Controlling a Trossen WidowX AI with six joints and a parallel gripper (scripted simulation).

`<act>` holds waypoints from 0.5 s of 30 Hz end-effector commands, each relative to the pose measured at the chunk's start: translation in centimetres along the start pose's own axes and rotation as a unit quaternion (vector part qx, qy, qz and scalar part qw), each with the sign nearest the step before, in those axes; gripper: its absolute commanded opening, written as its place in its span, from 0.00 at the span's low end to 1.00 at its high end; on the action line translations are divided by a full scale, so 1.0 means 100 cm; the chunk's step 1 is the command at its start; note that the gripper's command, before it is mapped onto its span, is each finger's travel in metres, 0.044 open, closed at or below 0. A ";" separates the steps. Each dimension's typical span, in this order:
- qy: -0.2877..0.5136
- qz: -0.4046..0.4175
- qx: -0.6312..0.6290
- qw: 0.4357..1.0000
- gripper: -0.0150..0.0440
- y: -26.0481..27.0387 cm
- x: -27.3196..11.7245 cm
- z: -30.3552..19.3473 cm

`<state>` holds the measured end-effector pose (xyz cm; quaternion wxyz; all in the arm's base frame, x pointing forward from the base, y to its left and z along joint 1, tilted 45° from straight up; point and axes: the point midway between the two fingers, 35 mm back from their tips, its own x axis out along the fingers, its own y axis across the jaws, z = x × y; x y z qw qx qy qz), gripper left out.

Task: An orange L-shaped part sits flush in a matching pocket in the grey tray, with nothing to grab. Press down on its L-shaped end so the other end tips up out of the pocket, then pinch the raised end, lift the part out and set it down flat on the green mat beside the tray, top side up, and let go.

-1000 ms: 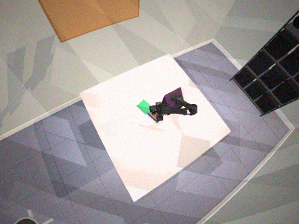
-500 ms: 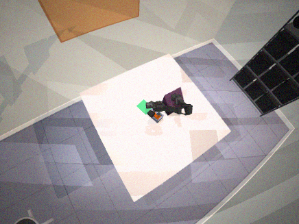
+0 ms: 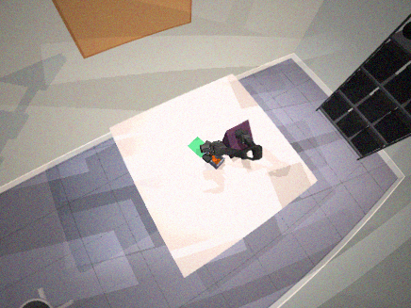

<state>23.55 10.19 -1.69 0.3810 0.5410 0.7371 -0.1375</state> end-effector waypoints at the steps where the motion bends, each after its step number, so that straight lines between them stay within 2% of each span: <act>1: 0.003 -0.001 0.005 1.000 0.73 -0.002 0.007 0.000; 15: 0.004 -0.001 0.005 1.000 0.73 -0.002 0.029 -0.001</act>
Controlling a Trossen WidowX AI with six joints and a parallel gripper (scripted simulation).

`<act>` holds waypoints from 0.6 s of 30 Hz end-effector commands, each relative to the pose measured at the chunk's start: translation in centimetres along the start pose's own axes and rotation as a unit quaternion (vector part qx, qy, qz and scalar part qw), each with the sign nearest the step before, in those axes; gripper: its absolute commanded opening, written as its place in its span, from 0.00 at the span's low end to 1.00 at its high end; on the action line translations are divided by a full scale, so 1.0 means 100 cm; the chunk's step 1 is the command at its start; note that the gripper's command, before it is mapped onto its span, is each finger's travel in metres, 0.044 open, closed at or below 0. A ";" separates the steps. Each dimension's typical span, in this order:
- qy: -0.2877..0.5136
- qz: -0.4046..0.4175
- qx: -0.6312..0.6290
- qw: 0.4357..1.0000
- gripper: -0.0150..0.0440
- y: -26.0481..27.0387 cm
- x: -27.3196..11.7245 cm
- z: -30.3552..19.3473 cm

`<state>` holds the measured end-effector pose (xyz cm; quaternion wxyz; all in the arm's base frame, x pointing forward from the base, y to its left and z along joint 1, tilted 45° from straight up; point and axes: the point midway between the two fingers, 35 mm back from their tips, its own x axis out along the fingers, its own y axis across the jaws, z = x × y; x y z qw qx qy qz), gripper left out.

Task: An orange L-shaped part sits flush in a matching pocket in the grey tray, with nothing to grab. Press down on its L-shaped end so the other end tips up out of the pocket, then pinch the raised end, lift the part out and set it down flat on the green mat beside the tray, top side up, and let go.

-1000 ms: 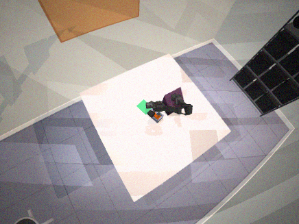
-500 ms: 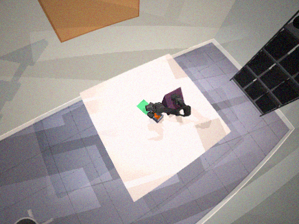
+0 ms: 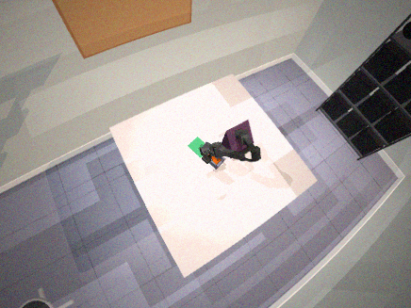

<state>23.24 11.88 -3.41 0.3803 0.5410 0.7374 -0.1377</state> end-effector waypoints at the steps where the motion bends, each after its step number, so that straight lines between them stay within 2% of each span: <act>1: 0.003 -0.001 0.004 1.000 0.73 -0.002 0.006 -0.001; 9: 0.004 -0.001 0.004 1.000 0.73 -0.003 0.016 -0.001; 13: 0.001 0.000 0.000 1.000 0.55 -0.001 0.013 -0.001; 18: 0.001 0.000 0.000 1.000 0.49 -0.001 0.013 -0.001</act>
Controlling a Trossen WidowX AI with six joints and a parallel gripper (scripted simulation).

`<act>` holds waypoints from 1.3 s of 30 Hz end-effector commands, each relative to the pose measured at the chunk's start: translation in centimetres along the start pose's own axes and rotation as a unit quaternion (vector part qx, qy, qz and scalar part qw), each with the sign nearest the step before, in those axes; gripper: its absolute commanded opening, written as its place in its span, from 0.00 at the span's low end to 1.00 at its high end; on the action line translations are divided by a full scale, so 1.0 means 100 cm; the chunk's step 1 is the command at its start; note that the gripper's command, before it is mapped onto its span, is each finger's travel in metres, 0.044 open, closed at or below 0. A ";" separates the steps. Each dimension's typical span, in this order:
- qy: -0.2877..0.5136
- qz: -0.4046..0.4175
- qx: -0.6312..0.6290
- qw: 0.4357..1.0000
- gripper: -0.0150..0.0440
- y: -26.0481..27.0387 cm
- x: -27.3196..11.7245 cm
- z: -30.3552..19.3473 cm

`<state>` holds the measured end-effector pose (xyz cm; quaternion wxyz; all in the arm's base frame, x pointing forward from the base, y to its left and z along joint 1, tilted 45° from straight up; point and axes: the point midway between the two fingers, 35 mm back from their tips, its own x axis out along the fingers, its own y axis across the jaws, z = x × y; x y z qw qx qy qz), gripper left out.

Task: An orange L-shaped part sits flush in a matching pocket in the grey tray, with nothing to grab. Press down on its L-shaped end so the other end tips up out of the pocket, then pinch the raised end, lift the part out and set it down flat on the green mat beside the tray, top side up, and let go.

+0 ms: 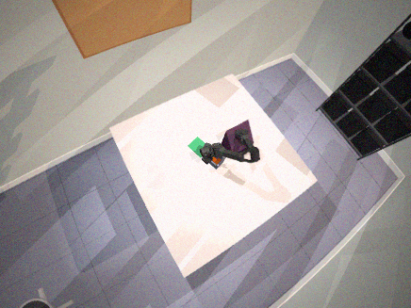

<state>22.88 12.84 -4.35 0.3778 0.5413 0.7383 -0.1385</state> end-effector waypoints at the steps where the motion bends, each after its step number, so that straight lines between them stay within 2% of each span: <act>1: 0.000 0.000 -0.002 1.000 0.48 0.001 0.000 0.000; 6: 0.000 0.000 -0.002 1.000 0.43 0.001 0.000 0.000; 10: 0.000 0.000 -0.002 1.000 0.25 0.001 0.000 0.000; 39: 0.001 0.000 0.002 1.000 0.25 0.000 -0.036 0.000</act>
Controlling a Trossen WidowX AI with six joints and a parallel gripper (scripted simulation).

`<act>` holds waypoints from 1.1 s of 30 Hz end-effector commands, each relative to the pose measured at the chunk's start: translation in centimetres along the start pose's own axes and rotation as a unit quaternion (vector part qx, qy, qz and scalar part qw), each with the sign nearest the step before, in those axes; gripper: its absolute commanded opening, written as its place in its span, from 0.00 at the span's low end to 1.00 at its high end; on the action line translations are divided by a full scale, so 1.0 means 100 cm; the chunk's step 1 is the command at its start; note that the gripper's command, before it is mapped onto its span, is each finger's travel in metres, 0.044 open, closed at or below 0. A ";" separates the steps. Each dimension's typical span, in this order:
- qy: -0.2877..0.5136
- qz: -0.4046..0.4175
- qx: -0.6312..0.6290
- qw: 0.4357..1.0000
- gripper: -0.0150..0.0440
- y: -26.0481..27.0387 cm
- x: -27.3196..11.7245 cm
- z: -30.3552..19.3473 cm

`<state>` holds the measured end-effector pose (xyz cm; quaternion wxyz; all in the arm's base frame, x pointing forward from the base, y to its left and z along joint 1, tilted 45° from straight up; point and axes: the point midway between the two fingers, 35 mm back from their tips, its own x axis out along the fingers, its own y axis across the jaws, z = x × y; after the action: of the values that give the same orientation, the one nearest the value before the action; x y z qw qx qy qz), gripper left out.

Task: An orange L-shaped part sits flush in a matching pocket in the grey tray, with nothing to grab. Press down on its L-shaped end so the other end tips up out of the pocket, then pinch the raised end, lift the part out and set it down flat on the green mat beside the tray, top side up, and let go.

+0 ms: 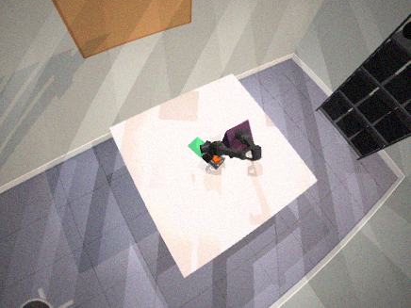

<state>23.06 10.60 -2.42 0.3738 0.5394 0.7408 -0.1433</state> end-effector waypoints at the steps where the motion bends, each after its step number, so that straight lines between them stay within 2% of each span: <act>1: 0.000 0.005 -0.003 1.000 0.25 0.002 -0.008 -0.001; 33: -0.001 0.005 -0.002 1.000 0.25 0.002 -0.055 -0.001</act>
<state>23.78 7.14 1.28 0.3711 0.5432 0.7397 -0.1416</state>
